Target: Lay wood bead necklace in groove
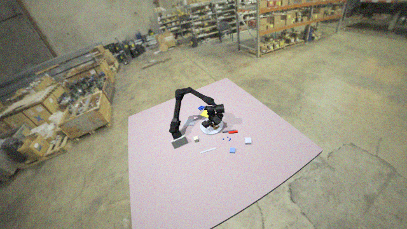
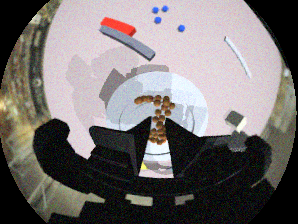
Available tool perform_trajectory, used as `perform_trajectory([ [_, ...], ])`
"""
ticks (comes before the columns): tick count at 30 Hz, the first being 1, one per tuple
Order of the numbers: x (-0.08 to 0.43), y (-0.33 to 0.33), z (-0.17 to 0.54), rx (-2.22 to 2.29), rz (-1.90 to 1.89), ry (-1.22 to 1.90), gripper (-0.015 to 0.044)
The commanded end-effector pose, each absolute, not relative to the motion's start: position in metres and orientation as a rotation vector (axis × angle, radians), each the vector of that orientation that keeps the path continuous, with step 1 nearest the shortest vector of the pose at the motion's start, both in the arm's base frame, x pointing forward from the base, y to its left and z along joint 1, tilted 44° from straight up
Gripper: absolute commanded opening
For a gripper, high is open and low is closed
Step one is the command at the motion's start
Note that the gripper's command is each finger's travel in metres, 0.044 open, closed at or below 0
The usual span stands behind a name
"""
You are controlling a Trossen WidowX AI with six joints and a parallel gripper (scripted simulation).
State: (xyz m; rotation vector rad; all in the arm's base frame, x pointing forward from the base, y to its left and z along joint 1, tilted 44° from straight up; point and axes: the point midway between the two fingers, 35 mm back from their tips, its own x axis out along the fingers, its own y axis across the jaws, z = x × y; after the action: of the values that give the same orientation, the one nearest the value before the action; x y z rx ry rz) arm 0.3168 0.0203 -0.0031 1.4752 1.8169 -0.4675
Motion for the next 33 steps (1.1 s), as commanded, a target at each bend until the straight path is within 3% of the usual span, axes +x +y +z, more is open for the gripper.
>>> perform_trajectory([
  [1,0.317,0.020,-0.003,1.475,-0.466,1.817,0.0000],
  [17,0.317,0.020,-0.003,1.475,-0.466,1.817,0.0000],
  [33,0.318,0.009,0.008,1.481,-0.467,1.820,0.0420],
])
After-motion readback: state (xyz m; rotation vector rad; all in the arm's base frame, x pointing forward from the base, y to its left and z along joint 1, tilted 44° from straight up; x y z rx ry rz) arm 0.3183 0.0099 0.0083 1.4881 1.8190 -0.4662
